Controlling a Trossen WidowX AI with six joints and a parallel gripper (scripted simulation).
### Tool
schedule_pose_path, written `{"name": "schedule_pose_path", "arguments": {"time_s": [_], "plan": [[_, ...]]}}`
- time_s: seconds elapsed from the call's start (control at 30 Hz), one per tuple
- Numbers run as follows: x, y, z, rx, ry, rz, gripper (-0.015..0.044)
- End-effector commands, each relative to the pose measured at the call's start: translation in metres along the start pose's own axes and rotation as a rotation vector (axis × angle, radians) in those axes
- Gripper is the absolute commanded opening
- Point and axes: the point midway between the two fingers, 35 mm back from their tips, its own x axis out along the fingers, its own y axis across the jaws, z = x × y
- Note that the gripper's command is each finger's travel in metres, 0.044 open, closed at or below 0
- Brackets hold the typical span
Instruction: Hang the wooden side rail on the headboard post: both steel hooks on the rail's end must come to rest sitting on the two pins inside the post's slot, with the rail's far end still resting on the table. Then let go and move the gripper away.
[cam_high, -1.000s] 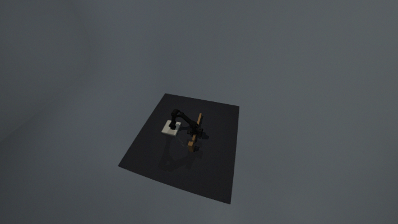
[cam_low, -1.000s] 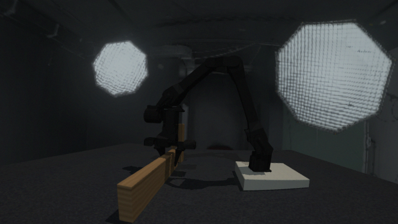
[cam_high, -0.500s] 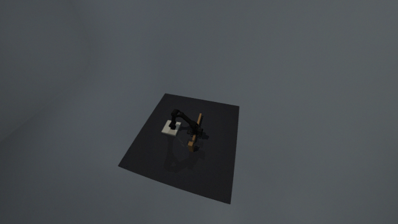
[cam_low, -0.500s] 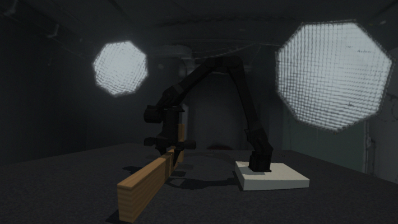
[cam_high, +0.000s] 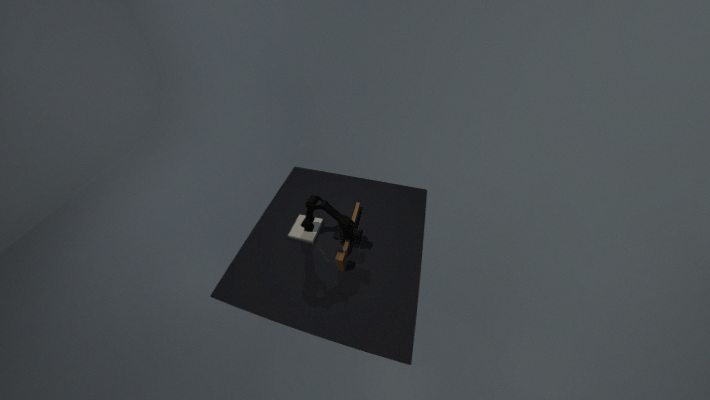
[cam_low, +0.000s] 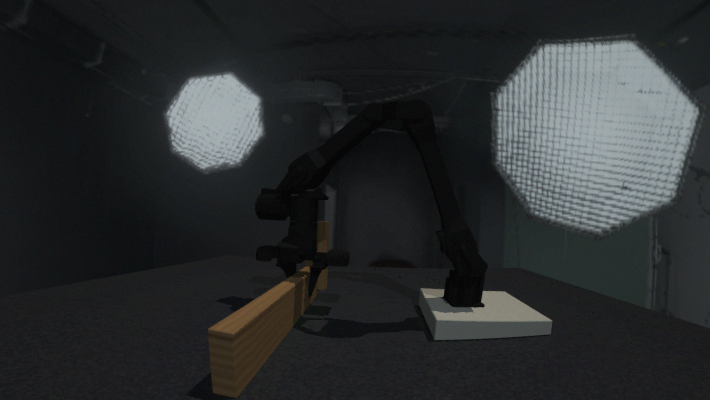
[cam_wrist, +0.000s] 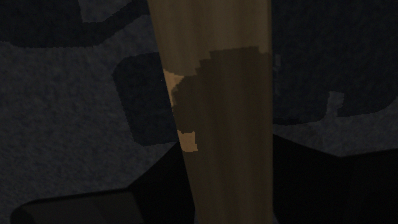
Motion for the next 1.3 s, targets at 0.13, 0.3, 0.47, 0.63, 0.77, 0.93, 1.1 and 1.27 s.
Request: {"name": "schedule_pose_path", "arguments": {"time_s": [0.13,0.3,0.47,0.63,0.77,0.93,1.1,1.27], "plan": [[-0.0003,-0.0073,0.0002,0.000,-0.003,-0.009,0.0000],[-0.0003,-0.0094,0.0001,0.000,-0.003,-0.009,0.0000],[-0.0004,-0.0116,0.0001,0.000,-0.003,-0.009,0.0000],[-0.0003,-0.0067,0.0001,-0.004,0.000,0.000,0.0000],[-0.0003,-0.0067,0.0001,-0.004,0.000,0.000,0.0000],[-0.0006,-0.0067,0.0001,0.000,-0.003,-0.009,0.0000],[-0.0014,-0.0067,0.0001,0.000,-0.003,-0.009,0.0000],[-0.0023,-0.0067,0.0001,0.000,-0.003,-0.009,0.0000]]}}
